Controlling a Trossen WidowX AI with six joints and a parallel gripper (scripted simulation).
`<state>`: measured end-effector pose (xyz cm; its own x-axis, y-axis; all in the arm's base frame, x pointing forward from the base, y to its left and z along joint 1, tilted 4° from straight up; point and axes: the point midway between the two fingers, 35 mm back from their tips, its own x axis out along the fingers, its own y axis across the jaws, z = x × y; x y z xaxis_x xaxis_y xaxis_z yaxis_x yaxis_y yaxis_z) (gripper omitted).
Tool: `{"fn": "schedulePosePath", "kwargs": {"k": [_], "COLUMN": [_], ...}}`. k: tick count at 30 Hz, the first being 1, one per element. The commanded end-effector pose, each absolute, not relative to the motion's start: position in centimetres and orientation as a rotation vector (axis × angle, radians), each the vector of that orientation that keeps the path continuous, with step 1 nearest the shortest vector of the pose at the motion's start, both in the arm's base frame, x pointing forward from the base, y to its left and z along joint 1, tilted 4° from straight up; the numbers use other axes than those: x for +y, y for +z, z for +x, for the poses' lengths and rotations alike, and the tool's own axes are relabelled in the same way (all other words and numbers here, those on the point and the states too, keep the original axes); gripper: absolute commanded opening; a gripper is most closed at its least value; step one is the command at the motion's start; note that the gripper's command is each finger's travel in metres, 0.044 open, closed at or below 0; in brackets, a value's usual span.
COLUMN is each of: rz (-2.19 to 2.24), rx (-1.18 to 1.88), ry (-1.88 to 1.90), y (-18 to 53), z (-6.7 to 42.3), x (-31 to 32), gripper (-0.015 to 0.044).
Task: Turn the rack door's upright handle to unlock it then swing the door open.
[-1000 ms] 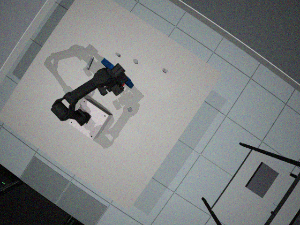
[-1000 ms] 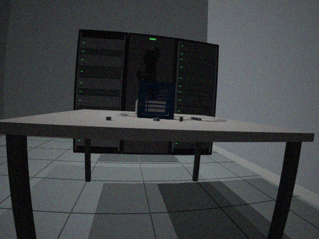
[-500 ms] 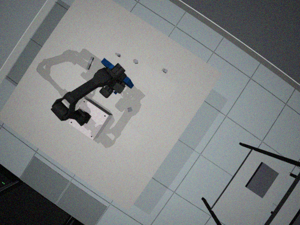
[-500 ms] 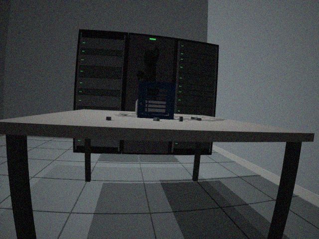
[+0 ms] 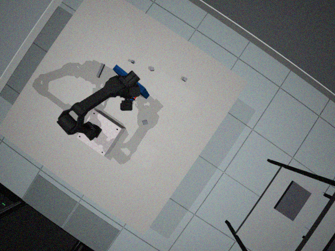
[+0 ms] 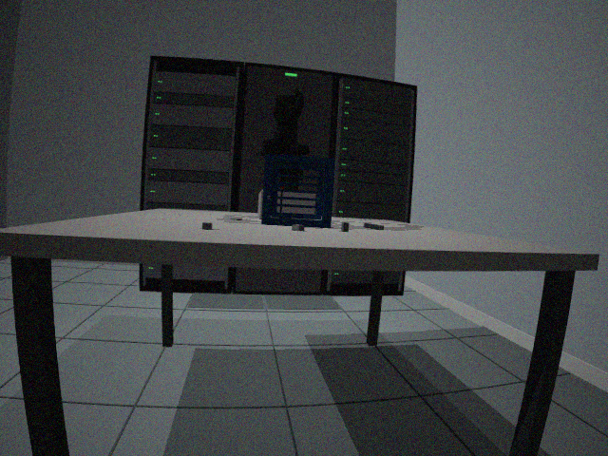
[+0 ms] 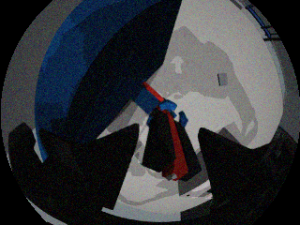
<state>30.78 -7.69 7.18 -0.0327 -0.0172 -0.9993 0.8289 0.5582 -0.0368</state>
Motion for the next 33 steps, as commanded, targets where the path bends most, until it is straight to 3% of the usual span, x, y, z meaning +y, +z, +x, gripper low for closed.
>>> {"fn": "schedulePosePath", "kwargs": {"k": [1,17,33], "rz": [0.581,-0.032,-0.643], "rx": [1.512,1.603,1.508], "ry": [-0.618,0.014,0.647], "y": [7.14,7.14,7.14], "z": [30.80,30.79,30.79], "x": [-7.57,-7.57,-7.57], "gripper": [0.0281,0.0281,0.0281]}}
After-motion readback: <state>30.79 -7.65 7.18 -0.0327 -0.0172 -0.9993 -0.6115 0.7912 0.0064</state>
